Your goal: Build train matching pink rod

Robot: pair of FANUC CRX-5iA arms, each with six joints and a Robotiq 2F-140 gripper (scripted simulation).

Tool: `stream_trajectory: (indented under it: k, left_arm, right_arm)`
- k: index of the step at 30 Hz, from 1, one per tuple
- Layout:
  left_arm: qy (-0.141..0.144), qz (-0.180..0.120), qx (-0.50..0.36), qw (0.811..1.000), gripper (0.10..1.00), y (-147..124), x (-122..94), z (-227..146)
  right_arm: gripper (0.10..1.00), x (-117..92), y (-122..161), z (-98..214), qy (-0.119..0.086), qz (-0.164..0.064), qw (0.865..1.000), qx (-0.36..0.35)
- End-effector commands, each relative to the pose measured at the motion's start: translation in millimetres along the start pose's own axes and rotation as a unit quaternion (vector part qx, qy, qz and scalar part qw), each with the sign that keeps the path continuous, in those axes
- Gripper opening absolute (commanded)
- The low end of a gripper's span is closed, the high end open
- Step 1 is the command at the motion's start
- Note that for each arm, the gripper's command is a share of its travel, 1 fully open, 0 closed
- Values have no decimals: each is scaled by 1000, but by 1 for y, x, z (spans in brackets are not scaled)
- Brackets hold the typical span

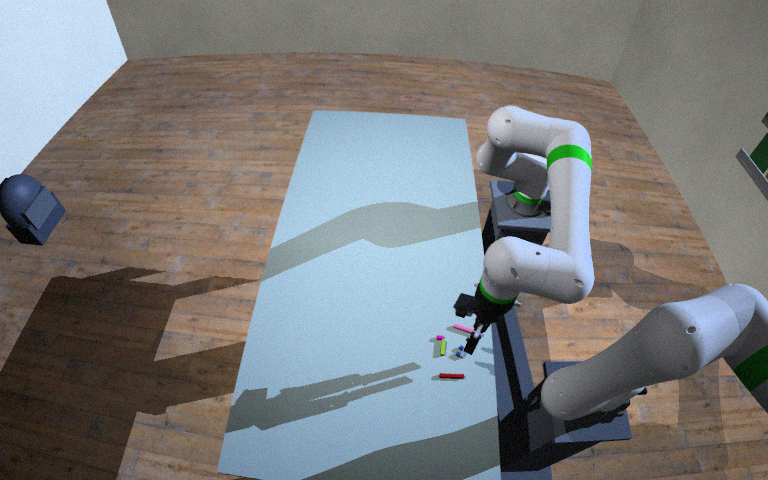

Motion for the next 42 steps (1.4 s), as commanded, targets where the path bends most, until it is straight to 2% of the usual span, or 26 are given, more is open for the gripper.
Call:
stream_trajectory:
  k: [1, 20, 42]
  left_arm:
    - [0, 1, 0, 1000, 1000, 0, -1, 0]
    - [0, 1, 0, 1000, 1000, 0, -1, 0]
    - [0, 1, 0, 1000, 1000, 0, -1, 0]
  right_arm:
    - [351, -1, 0, 0, 1, 0, 1000, 0]
    - [351, 2, 0, 0, 1, 0, 1000, 0]
    - [351, 29, 0, -2, 1, 0, 1000, 0]
Point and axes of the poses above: on each arm, the point where the finger pads meet when closed, its own x axis out along the fingers, its own z axis across the jaws, y = z × x, the point moved 9 cm from there along -x, back along the fingers, and after that the axes turned 13 degrees about -x, right-handed, at the moved point
